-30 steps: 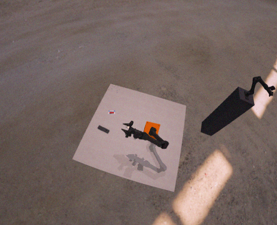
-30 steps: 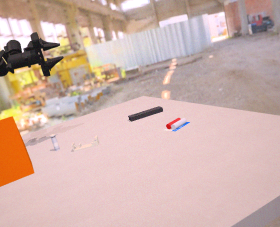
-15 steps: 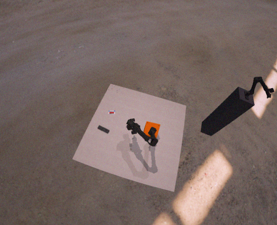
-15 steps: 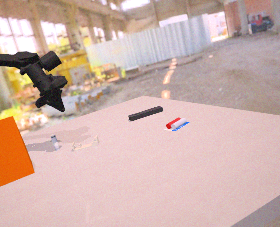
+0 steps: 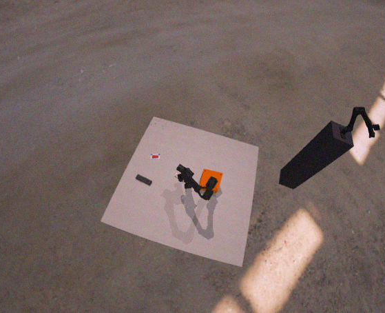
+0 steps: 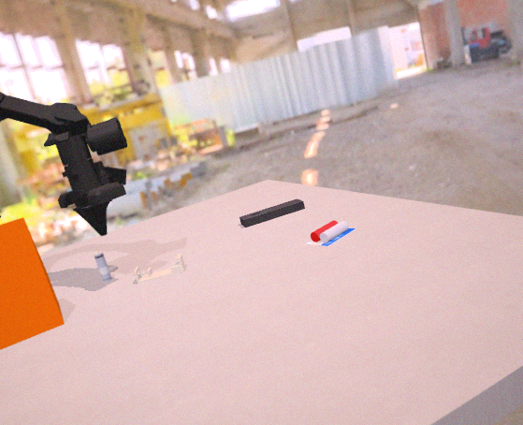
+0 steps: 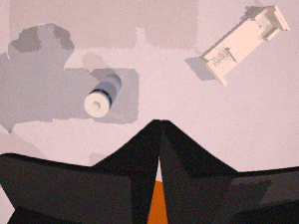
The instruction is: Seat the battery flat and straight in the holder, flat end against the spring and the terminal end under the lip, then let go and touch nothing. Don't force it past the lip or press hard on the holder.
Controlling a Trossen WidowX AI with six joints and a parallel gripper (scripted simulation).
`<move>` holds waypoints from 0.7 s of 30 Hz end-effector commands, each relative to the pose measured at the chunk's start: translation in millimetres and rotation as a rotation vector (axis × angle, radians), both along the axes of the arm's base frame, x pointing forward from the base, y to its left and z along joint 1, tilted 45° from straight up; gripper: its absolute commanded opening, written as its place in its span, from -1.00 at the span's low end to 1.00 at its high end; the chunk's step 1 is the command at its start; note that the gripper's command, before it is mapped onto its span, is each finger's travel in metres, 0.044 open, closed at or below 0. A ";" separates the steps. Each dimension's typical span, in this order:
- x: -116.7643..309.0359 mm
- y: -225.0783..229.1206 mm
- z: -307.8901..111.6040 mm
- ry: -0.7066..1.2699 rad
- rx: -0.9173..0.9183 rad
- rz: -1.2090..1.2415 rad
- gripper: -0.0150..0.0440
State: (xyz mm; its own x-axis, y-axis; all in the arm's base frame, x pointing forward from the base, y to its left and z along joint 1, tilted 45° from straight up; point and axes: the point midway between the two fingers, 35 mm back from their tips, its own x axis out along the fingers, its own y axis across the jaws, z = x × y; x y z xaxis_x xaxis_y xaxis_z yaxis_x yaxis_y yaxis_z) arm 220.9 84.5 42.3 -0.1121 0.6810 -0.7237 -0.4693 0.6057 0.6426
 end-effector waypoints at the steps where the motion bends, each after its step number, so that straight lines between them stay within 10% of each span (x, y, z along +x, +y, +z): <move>1: -6.8 19.2 -20.5 0.022 0.006 0.002 -0.49; 21: -21.5 55.3 -31.7 0.023 0.011 0.003 -0.49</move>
State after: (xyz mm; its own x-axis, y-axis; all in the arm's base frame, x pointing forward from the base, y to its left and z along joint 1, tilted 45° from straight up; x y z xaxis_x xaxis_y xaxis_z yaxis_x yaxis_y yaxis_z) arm 201.8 136.7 7.2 -0.1329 0.6855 -0.7158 -0.4589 0.5976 0.6575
